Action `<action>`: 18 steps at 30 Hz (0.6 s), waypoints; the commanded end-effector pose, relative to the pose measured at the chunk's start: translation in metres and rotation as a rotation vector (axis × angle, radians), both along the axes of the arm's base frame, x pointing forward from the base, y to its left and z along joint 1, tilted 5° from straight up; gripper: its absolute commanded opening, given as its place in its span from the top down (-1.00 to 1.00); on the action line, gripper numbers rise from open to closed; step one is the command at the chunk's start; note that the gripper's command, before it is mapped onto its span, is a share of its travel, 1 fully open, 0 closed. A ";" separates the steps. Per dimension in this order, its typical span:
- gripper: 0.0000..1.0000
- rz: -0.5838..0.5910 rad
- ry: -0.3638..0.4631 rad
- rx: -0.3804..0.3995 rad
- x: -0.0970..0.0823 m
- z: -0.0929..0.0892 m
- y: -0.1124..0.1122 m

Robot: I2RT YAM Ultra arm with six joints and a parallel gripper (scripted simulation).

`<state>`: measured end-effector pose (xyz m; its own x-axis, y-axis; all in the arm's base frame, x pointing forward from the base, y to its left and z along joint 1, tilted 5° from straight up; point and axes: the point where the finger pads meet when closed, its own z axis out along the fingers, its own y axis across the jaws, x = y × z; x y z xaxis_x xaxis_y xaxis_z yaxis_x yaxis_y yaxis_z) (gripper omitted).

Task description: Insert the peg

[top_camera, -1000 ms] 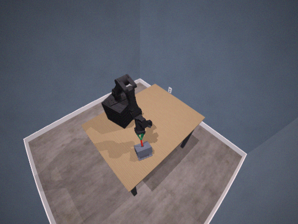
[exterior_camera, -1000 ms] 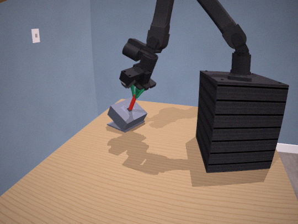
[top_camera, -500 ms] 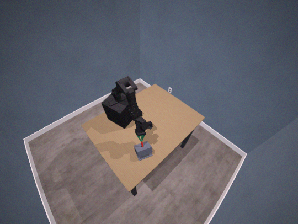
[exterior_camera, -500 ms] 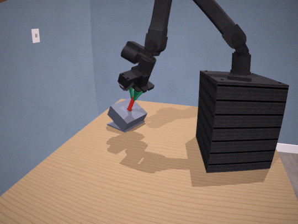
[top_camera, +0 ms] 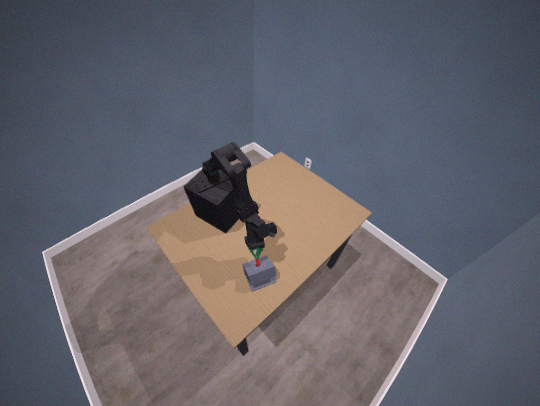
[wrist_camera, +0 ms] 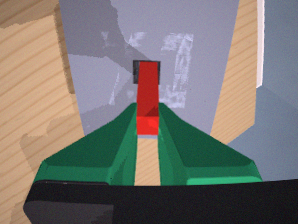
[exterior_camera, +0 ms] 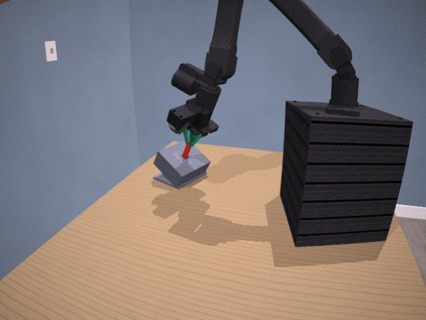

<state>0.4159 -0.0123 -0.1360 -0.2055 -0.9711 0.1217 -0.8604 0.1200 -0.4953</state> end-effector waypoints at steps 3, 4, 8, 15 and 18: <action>1.00 0.005 -0.059 0.014 0.023 0.007 0.000; 1.00 0.005 -0.059 0.014 0.023 0.007 0.000; 1.00 0.001 -0.012 0.001 0.004 0.002 0.000; 0.55 0.001 -0.012 0.001 0.004 0.002 0.000; -0.14 0.001 -0.012 0.001 0.004 0.002 0.000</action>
